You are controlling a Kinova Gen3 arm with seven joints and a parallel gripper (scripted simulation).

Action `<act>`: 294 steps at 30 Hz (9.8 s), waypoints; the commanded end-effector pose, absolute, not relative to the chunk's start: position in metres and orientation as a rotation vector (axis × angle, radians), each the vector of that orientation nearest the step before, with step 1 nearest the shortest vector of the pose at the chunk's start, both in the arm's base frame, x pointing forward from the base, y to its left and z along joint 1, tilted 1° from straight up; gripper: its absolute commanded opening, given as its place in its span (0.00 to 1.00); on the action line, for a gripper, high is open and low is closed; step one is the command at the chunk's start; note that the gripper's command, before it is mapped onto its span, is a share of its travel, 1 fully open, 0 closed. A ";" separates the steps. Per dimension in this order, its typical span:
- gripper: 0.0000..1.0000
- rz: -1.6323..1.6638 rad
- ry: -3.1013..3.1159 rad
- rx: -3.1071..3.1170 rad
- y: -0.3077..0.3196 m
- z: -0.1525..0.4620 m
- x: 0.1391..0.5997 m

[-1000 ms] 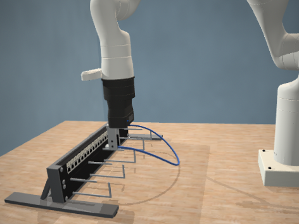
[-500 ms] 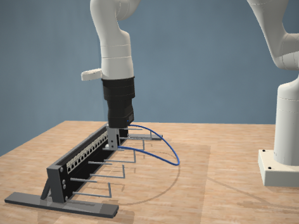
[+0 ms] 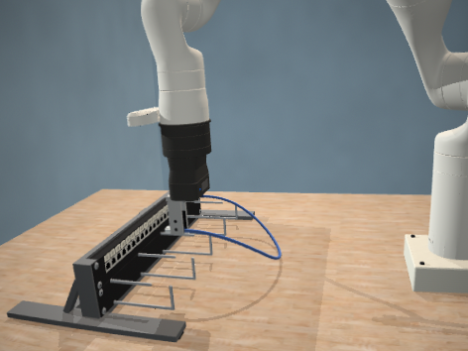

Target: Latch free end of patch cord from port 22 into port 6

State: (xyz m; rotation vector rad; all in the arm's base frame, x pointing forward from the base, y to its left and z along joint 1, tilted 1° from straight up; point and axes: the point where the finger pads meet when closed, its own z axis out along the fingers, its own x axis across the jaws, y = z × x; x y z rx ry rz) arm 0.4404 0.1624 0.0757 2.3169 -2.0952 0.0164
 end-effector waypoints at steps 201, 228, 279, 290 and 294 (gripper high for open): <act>0.00 0.016 -2.099 2.319 0.170 0.047 0.503; 0.00 0.016 -2.099 2.319 0.170 0.047 0.503; 0.00 0.016 -2.099 2.319 0.170 0.047 0.504; 0.00 0.016 -2.099 2.319 0.170 0.047 0.504; 0.00 0.016 -2.099 2.319 0.170 0.047 0.504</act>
